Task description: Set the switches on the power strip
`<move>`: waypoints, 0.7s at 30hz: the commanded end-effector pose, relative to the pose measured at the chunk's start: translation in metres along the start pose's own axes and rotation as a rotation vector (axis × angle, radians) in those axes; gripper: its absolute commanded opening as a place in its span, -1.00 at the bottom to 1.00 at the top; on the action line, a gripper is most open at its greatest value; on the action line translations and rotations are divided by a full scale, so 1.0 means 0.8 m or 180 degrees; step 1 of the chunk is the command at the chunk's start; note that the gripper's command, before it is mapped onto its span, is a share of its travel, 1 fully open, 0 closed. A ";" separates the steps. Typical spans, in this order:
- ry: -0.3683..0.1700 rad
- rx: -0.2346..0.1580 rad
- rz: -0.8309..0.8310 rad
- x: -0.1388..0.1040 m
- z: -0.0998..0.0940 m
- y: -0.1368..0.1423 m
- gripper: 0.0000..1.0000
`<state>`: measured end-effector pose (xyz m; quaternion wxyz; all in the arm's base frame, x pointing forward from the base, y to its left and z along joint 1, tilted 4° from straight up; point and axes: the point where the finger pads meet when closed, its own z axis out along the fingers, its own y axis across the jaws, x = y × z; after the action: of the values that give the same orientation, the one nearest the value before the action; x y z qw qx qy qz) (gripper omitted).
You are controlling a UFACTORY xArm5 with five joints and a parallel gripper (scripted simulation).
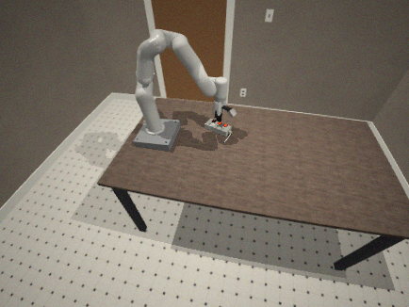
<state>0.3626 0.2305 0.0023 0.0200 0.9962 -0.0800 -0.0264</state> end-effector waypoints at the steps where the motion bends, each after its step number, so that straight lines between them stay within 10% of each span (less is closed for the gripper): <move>1: 0.0015 0.0014 0.0000 0.002 -0.020 -0.001 -1.00; 21: 0.0015 0.0014 0.0000 0.003 -0.025 -0.001 -1.00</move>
<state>0.3646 0.2310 0.0209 0.0192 0.9963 -0.0801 -0.0255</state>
